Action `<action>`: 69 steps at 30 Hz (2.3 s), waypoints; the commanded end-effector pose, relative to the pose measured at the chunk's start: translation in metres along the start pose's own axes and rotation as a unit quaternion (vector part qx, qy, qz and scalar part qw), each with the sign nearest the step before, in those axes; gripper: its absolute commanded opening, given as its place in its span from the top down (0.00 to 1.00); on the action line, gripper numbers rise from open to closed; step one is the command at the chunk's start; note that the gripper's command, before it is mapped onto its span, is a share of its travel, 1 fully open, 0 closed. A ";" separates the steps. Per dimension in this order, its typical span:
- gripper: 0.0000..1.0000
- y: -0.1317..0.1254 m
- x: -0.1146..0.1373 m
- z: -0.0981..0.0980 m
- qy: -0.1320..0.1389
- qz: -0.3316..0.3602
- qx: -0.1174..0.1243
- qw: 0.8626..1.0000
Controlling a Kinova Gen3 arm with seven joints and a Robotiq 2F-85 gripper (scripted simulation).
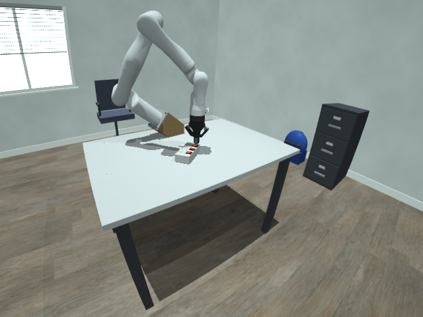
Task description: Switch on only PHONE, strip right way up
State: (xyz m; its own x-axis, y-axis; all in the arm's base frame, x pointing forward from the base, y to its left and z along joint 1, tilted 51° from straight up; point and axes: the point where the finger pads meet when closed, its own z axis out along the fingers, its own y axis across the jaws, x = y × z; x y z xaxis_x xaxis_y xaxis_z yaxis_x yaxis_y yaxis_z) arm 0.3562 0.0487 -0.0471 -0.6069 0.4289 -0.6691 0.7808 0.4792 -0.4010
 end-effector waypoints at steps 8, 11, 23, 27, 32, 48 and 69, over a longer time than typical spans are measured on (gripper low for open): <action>1.00 0.002 -0.001 0.004 0.000 -0.001 -0.002 1.000; 1.00 0.001 -0.001 0.006 0.000 -0.001 -0.002 1.000; 1.00 0.001 -0.001 0.010 -0.001 -0.001 -0.002 1.000; 1.00 0.001 -0.001 0.010 -0.001 -0.001 -0.002 1.000; 1.00 0.001 -0.001 0.011 -0.001 -0.001 -0.002 1.000; 1.00 0.003 -0.001 0.005 0.000 0.000 -0.004 1.000; 1.00 0.003 0.000 -0.030 0.000 -0.001 -0.004 1.000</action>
State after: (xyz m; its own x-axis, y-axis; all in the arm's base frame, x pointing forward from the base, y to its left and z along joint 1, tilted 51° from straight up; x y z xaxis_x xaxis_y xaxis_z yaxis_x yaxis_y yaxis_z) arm 0.3555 0.0701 -0.0312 -0.6045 0.4302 -0.6705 0.7815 0.4833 -0.3945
